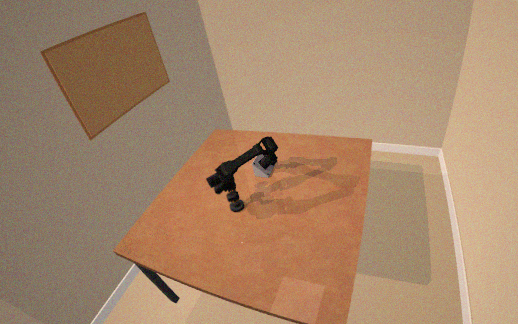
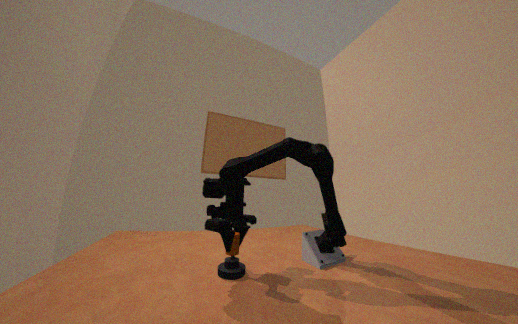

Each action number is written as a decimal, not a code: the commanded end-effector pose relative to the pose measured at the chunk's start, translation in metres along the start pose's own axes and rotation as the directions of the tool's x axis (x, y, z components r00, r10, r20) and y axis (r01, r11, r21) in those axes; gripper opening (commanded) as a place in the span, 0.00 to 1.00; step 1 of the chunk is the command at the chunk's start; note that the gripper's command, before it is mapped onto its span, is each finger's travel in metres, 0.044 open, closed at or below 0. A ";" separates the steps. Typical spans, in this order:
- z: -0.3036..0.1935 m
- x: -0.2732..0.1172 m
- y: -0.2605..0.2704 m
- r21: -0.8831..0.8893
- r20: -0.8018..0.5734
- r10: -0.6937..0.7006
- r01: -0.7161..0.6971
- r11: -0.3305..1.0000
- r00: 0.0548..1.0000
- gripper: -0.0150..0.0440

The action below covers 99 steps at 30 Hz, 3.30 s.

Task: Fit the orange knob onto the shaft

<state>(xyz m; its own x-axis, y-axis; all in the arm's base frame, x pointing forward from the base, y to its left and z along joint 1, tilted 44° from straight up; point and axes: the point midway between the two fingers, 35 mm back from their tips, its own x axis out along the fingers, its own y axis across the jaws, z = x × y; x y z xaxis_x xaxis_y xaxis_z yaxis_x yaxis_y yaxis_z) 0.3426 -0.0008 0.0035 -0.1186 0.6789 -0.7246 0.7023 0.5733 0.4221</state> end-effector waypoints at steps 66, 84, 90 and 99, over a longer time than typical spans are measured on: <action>0.000 -0.004 0.002 0.212 0.001 -0.001 0.001 0.977 1.000 0.25; 0.000 0.000 0.001 0.212 0.001 -0.001 0.001 0.977 1.000 0.25; 0.000 -0.001 0.000 0.212 0.001 -0.001 0.001 0.977 1.000 0.25; 0.000 -0.005 0.000 0.295 0.001 -0.001 0.001 0.955 1.000 0.25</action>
<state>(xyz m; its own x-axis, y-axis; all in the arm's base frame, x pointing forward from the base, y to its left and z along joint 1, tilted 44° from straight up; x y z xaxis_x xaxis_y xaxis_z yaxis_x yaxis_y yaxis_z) 0.3423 -0.0018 0.0053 -0.1213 0.6802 -0.7229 0.8462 0.4515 0.2829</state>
